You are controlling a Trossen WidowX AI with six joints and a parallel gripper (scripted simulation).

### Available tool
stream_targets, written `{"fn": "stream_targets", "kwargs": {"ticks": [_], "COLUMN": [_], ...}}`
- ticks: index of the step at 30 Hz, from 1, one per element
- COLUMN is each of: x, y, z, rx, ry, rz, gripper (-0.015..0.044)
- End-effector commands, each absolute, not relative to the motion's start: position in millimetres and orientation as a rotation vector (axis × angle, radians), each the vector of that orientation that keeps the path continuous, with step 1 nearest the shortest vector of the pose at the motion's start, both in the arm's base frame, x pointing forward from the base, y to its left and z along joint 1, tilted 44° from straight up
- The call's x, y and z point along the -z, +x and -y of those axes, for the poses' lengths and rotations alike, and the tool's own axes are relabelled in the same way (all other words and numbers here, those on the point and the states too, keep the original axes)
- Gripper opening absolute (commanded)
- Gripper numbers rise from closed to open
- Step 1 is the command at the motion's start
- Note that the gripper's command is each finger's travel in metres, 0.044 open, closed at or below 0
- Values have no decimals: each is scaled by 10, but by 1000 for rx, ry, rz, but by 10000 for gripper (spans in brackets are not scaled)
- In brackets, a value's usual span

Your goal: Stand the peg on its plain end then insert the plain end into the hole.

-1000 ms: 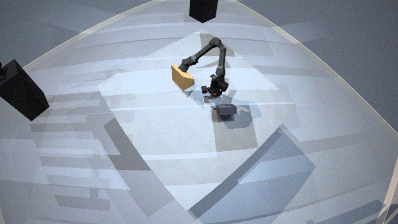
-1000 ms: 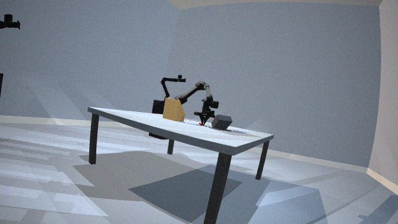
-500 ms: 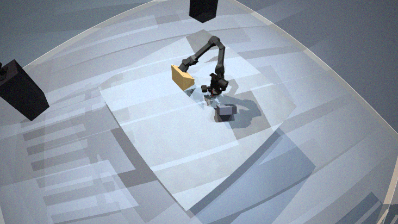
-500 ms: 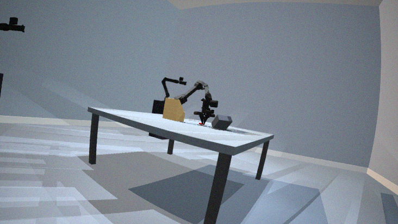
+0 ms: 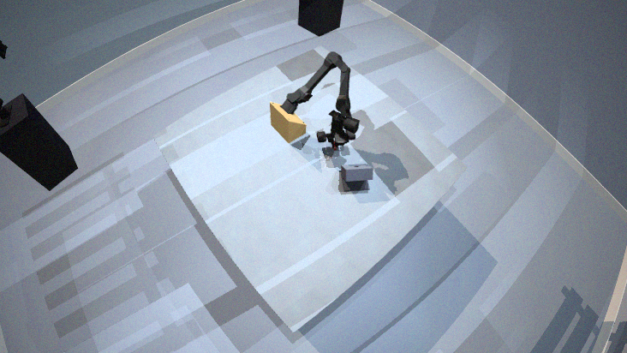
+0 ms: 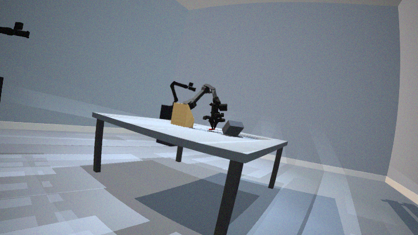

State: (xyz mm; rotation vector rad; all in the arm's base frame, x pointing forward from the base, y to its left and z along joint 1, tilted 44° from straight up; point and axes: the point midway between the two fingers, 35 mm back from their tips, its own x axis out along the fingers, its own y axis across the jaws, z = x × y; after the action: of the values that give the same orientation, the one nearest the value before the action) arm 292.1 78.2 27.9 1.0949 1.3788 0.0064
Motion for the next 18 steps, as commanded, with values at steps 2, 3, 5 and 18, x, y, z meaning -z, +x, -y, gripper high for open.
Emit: {"fn": "stream_targets", "kwargs": {"ticks": [2,3,5,18], "x": [-312,-317,-327,-392], "y": [2898,2894,2886,2828], "z": [-776,-775,-772,-761], "rx": [17,22,32,92], "ry": [1088,1087,1085,1069], "rz": [-1337,-1330,-1314,-1213], "gripper": [50,50,50,50]}}
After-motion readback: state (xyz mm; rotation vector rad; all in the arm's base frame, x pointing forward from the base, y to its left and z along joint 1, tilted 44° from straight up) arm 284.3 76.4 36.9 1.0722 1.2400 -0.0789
